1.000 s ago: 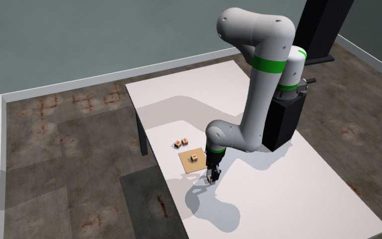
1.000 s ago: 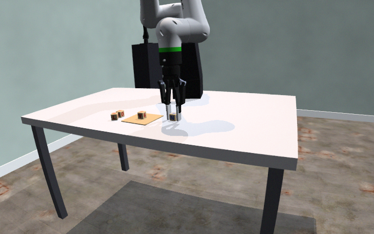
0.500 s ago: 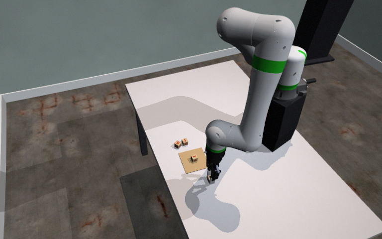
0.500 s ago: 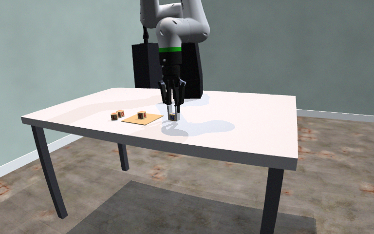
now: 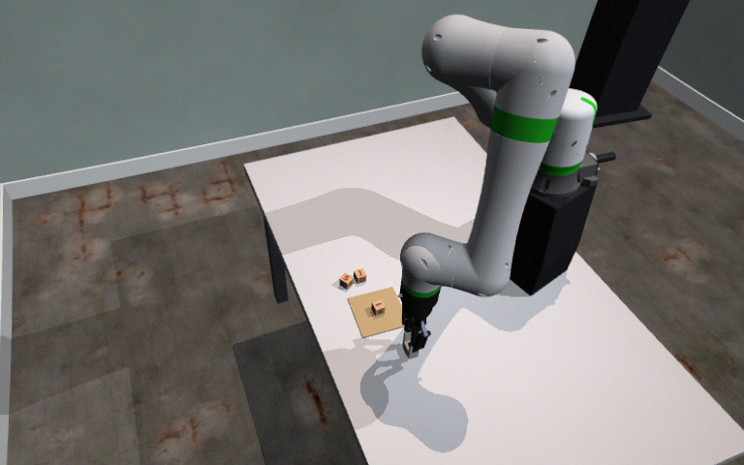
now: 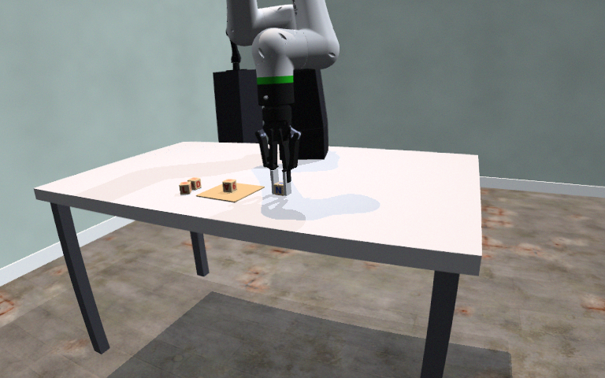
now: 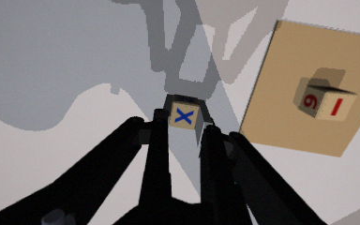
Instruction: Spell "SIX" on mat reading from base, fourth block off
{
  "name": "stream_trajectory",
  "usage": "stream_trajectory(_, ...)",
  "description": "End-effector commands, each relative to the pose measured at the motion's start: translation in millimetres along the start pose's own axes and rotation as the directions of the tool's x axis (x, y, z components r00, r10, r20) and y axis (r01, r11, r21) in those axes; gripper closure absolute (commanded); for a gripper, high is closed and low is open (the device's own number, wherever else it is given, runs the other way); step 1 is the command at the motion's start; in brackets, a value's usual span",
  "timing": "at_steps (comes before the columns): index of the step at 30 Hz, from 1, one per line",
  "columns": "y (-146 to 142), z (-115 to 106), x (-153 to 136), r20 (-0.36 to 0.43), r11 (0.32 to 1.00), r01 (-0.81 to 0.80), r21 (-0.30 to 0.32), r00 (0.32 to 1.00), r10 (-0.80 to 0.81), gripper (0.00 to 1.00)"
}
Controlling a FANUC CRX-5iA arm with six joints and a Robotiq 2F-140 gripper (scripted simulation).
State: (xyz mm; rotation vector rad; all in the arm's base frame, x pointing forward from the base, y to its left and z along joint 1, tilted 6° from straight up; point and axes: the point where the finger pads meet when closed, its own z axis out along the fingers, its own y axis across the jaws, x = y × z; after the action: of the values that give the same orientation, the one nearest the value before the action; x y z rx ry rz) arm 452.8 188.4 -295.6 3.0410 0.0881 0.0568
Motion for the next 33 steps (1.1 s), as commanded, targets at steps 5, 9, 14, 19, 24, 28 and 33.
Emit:
stream_trajectory(5, 0, 0, 0, 0.000, 1.000, 0.000, 0.000, 1.000, 0.000, 0.84)
stream_trajectory(9, 0, 0, 0, 0.000, 1.000, 0.000, 0.000, 1.000, 0.000, 0.84)
stream_trajectory(14, 0, 0, 0, 0.000, 1.000, 0.000, 0.000, 1.000, 0.000, 0.84)
stream_trajectory(19, 0, -3, 0, 0.000, 1.000, 0.000, 0.000, 1.000, 0.000, 0.84)
stream_trajectory(24, 0, -27, 0, 0.000, 1.000, 0.000, 0.000, 1.000, 0.000, 0.84)
stream_trajectory(28, 0, -57, 0, 0.000, 1.000, 0.000, 0.000, 1.000, 0.000, 0.84)
stream_trajectory(33, 0, -84, 0, 0.000, 1.000, 0.000, 0.000, 1.000, 0.000, 0.84)
